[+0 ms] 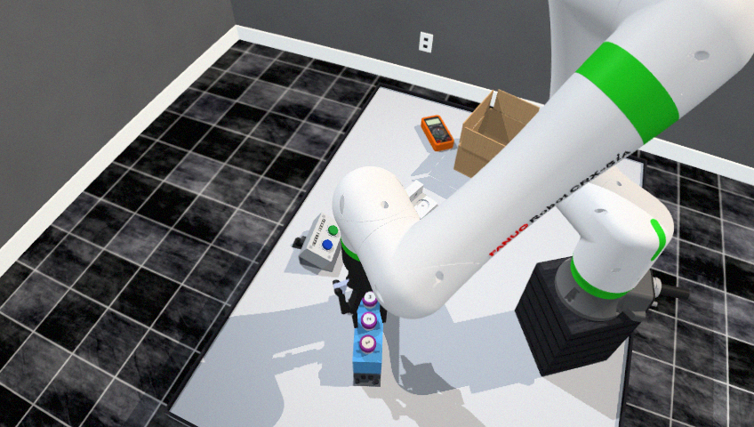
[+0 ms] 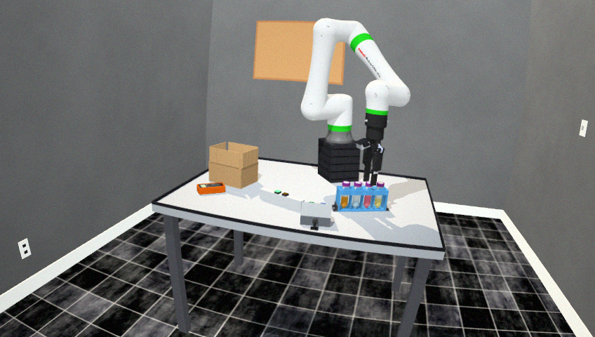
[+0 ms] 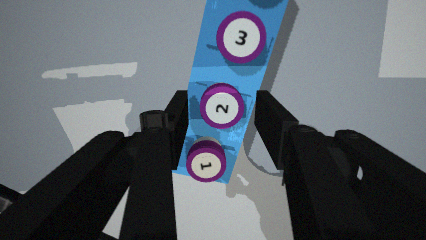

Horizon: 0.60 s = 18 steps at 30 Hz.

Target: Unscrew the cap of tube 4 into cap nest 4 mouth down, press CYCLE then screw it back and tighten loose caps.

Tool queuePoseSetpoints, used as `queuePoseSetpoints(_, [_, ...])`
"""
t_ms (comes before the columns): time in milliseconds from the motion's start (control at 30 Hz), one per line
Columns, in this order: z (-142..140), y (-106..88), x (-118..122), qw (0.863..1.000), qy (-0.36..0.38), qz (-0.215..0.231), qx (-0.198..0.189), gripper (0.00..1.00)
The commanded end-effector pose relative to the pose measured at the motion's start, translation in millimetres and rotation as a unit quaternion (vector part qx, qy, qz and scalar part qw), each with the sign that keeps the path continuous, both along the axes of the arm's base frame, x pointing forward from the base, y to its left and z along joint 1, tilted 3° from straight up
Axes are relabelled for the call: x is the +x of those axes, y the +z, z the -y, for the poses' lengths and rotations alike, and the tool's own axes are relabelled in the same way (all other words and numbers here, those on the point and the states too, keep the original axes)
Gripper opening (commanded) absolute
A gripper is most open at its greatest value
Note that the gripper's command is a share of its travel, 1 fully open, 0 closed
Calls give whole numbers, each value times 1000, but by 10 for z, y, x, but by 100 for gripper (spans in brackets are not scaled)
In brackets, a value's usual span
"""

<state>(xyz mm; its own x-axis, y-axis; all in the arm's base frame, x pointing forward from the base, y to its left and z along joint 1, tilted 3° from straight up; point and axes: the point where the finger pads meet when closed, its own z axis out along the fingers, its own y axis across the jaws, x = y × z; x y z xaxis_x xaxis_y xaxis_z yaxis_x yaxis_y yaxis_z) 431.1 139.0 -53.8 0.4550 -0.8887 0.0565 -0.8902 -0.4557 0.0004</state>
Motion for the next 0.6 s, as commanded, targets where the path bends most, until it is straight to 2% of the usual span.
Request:
queuePoseSetpoints(0, [-2,-7,6,1000,0,1,0,41])
queuePoseSetpoints(567, [2,-82,8,1000,0,1,0,41])
